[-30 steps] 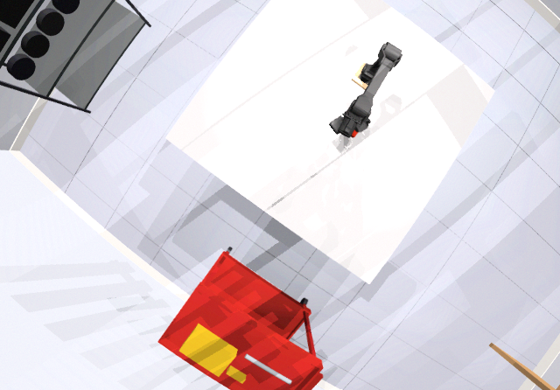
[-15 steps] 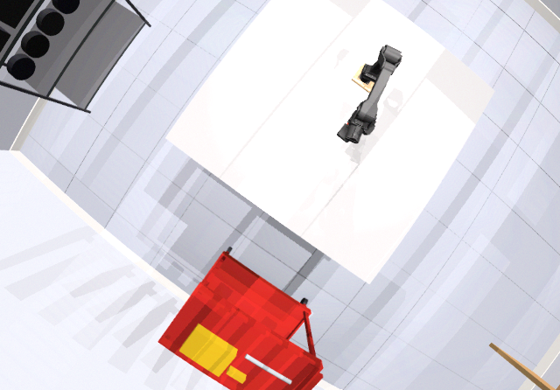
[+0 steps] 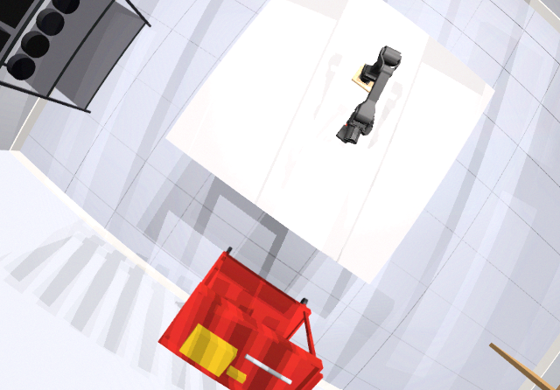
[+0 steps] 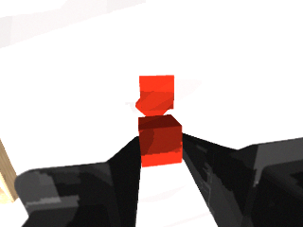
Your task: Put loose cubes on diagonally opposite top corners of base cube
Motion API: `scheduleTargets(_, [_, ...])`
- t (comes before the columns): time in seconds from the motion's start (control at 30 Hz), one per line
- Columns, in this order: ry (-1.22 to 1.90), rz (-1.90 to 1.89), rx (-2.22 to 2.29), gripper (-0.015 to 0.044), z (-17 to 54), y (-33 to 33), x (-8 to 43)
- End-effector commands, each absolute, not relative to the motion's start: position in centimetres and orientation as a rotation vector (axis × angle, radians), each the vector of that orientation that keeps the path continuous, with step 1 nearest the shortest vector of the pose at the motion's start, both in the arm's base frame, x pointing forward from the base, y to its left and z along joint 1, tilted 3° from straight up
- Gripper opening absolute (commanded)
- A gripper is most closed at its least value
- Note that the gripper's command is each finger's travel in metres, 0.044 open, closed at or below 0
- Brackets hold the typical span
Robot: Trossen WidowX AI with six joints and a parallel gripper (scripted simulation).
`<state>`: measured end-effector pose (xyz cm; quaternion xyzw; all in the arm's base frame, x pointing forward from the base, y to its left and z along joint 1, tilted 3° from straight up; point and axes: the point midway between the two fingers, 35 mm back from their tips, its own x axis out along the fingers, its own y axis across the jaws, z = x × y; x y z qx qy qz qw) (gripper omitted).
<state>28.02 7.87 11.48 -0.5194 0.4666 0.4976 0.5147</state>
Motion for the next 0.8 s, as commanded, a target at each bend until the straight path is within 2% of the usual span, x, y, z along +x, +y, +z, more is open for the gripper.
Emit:
scheduleTargets(0.0, [1.120,1.196,-1.254,0.0105,11.3,7.8,28.1])
scheduleTargets(0.77, [1.121,1.193,-1.251,0.0105,8.4,8.0,28.4])
